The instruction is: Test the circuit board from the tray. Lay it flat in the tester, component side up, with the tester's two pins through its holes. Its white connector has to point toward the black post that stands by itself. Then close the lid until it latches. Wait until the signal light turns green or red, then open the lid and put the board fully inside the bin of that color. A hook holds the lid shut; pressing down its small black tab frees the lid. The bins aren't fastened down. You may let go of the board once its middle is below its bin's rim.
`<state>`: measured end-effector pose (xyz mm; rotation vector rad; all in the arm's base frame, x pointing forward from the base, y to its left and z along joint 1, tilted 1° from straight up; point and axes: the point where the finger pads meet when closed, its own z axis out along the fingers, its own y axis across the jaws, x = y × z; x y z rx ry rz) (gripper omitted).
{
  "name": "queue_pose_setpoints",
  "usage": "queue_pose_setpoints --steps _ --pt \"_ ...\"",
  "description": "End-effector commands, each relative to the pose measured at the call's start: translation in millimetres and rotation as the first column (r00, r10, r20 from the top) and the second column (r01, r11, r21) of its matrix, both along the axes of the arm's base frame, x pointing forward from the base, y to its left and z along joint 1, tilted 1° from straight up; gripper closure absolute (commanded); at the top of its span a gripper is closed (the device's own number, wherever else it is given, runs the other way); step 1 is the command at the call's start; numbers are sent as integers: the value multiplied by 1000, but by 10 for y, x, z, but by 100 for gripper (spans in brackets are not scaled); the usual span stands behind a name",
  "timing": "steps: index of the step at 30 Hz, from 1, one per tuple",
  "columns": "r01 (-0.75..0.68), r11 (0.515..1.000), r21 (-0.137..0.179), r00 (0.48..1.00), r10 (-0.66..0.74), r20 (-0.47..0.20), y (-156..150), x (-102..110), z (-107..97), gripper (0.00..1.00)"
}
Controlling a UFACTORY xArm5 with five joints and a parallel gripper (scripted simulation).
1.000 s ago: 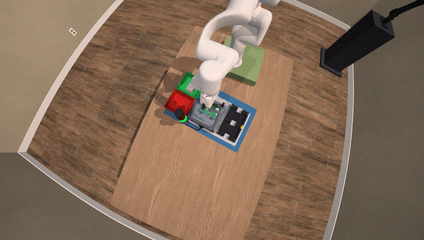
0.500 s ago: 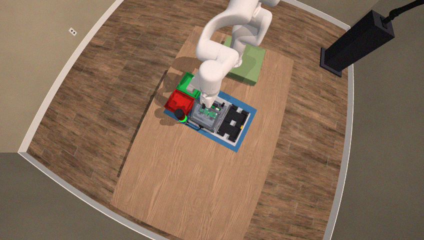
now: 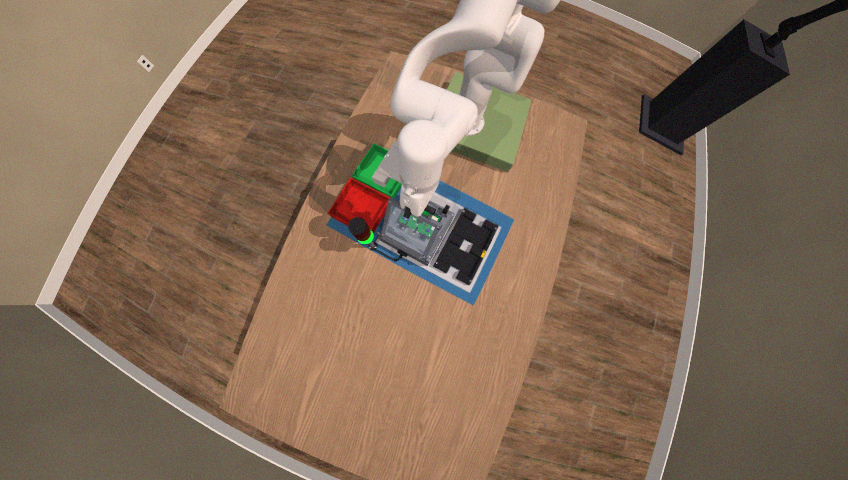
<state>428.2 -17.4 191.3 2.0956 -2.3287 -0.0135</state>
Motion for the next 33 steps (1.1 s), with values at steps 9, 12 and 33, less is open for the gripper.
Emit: queue_pose_setpoints --steps 9,12,33 --pt "0 1000 0 1000 0 4 -1 11 15 100" --pt "0 1000 0 1000 0 4 -1 11 15 100" --pt "0 1000 0 1000 0 4 -23 214 113 100"
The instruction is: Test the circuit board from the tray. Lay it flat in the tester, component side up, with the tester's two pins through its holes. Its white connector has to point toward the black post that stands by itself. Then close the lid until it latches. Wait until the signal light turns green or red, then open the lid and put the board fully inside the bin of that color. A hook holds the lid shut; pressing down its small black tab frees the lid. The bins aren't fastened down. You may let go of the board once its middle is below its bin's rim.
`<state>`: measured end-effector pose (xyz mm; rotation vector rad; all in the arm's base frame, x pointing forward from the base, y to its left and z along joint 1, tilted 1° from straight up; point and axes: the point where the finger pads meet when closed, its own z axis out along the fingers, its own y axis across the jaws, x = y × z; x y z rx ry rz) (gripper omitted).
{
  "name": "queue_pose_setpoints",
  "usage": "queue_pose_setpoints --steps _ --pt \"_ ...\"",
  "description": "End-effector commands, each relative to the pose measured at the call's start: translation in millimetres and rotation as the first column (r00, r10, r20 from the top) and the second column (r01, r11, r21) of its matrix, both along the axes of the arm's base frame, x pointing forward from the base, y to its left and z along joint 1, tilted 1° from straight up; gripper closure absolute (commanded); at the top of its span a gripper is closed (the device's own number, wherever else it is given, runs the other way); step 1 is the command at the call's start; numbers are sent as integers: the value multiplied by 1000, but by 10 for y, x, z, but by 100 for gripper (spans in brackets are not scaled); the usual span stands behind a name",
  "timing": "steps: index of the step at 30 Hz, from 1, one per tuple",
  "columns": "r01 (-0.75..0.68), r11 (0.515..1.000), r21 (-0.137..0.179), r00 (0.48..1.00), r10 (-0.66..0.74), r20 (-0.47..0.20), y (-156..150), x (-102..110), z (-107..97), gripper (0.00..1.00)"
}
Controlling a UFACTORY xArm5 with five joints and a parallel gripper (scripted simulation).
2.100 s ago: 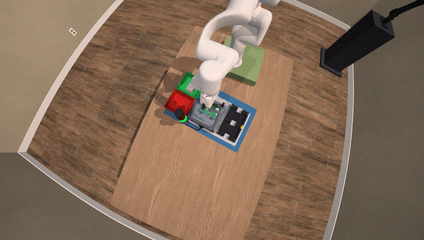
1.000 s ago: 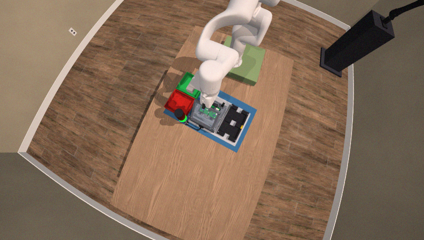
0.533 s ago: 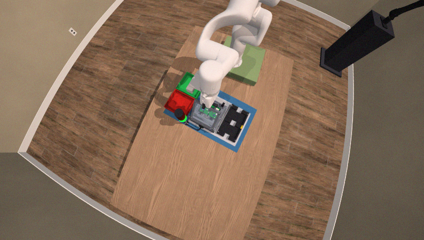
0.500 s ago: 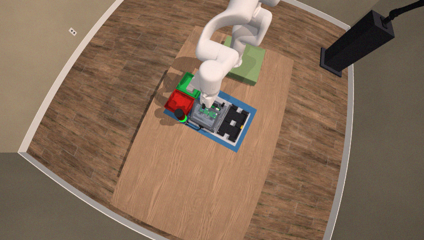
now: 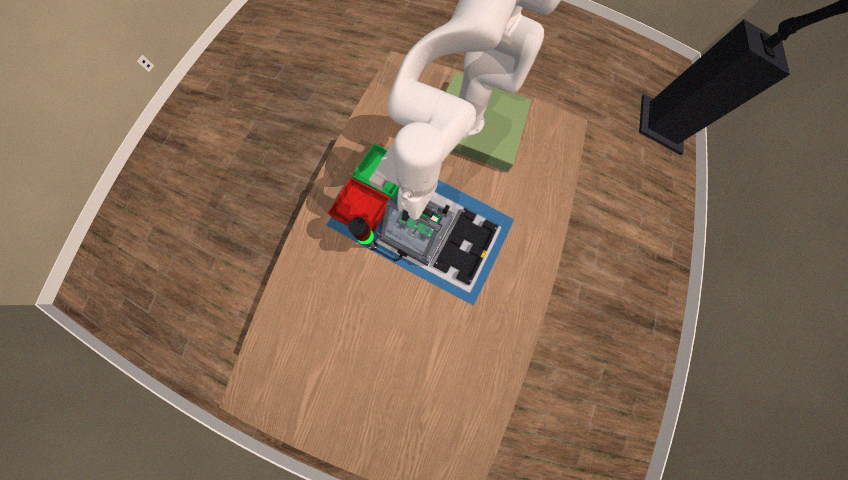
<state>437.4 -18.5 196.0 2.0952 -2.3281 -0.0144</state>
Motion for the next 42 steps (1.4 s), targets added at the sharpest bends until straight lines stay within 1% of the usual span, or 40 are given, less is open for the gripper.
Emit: queue_pose_setpoints --steps 1,11,19,27,28,42 --pt "0 1000 0 1000 0 5 -17 154 79 100" --pt "0 1000 0 1000 0 5 -49 453 168 100" --pt "0 1000 0 1000 0 5 -57 523 182 100" --pt "0 1000 0 1000 0 5 -58 527 183 100" --pt "0 1000 0 1000 0 5 -58 527 183 72" --pt "0 1000 0 1000 0 5 -58 527 183 72"
